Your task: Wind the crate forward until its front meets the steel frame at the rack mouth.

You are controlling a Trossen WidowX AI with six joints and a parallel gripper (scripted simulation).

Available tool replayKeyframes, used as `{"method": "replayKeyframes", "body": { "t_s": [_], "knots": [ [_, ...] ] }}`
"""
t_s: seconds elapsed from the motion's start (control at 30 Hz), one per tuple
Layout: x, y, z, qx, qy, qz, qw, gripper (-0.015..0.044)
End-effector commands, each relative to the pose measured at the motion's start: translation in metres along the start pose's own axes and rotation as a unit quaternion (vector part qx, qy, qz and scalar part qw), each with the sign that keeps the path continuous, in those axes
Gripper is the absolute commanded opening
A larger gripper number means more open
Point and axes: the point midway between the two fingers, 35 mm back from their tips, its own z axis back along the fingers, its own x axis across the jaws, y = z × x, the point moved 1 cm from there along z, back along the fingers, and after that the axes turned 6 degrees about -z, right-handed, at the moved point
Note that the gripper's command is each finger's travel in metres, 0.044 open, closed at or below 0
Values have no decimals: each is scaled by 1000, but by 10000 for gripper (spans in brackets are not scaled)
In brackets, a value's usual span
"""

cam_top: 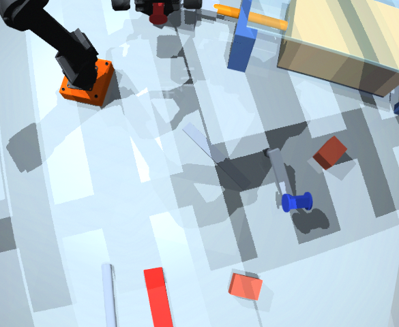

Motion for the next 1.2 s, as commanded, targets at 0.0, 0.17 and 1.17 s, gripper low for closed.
{"method": "replayKeyframes", "body": {
  "t_s": [0.0,0.17,1.17],
  "knots": [
    [-10,3,-2,7,3,-2,1000,0],
    [-15,5,-2,7,3,-2,1000,0],
    [-52,8,-1,8,5,-2,1000,0]
  ]
}}
